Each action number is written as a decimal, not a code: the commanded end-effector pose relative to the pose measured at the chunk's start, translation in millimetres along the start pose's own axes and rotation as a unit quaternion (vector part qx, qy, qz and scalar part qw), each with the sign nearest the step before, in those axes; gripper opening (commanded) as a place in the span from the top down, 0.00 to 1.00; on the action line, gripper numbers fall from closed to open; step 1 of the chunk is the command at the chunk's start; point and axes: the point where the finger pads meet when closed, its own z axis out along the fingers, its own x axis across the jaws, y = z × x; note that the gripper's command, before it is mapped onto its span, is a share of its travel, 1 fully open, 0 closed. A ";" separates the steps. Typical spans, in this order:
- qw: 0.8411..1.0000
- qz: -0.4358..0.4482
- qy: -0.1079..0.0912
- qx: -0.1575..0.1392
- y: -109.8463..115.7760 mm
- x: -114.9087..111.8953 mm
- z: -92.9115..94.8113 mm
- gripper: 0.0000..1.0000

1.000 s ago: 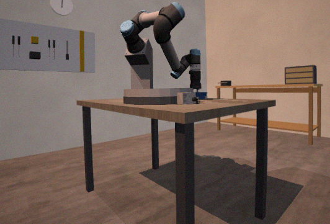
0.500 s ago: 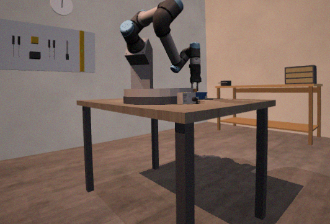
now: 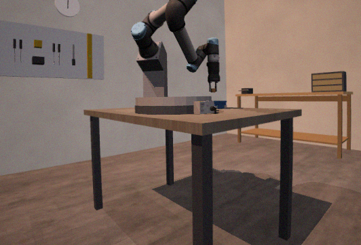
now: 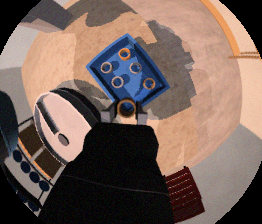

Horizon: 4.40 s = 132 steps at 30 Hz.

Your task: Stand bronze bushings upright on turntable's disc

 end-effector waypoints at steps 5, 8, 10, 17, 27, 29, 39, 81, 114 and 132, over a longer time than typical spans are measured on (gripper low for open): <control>1.000 0.000 -0.002 0.002 -1.7 -1.1 -7.9 1.00; 1.000 0.000 -0.003 0.003 -1.6 -1.0 -6.9 1.00; 1.000 0.000 -0.003 0.003 -1.8 -1.0 -6.6 1.00; 1.000 0.000 -0.003 0.003 -1.7 -1.0 -6.7 1.00; 1.000 0.000 -0.003 0.003 -1.7 -1.0 -6.7 1.00; 1.000 0.000 -0.003 0.003 -1.7 -1.0 -6.7 1.00; 1.000 0.000 -0.003 0.003 -1.7 -1.0 -6.7 1.00; 1.000 0.000 -0.003 0.003 33.4 -134.0 -7.0 1.00; 1.000 0.000 -0.003 0.003 69.4 -271.8 -8.0 1.00; 1.000 0.000 -0.003 0.003 71.7 -279.4 -7.6 1.00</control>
